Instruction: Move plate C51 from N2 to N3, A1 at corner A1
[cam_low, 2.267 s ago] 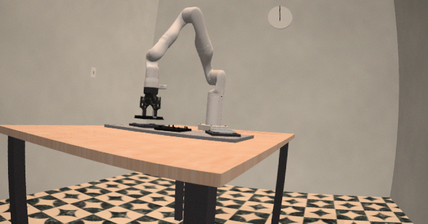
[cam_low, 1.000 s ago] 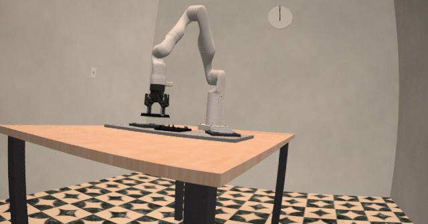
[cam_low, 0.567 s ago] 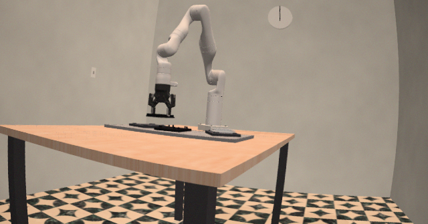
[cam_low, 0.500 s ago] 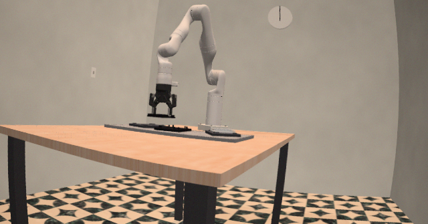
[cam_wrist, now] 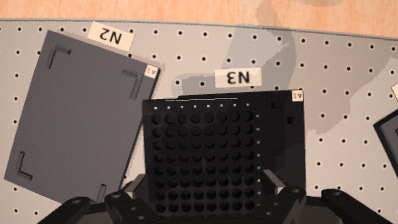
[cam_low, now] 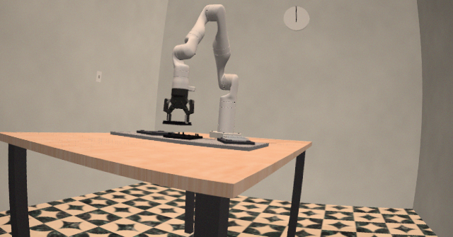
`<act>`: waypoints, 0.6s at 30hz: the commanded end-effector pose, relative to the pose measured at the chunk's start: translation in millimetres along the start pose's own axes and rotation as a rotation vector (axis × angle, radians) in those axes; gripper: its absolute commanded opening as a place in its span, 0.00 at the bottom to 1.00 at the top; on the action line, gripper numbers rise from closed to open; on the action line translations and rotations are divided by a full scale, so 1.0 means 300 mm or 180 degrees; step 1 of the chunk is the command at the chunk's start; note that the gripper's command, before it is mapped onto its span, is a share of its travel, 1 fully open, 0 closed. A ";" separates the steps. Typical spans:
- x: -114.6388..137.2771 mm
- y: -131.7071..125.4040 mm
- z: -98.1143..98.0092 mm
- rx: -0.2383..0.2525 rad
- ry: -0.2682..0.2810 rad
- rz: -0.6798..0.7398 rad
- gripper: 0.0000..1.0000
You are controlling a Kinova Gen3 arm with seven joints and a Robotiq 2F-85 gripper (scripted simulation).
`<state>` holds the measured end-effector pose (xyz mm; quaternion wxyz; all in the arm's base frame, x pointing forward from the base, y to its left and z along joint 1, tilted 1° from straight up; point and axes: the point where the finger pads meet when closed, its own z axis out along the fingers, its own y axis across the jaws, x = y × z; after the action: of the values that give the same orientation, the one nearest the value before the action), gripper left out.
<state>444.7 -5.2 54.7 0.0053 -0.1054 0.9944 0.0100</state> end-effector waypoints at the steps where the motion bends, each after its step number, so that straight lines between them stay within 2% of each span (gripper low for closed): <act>1: -0.016 0.045 -0.002 0.0001 -0.0006 -0.0053 0.00; 11: -0.044 0.129 -0.002 0.0001 -0.0007 -0.0053 0.00; 18: -0.044 0.129 -0.002 0.0001 -0.0007 -0.0053 0.00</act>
<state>449.1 34.8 55.6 0.0056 -0.1129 0.9935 0.0100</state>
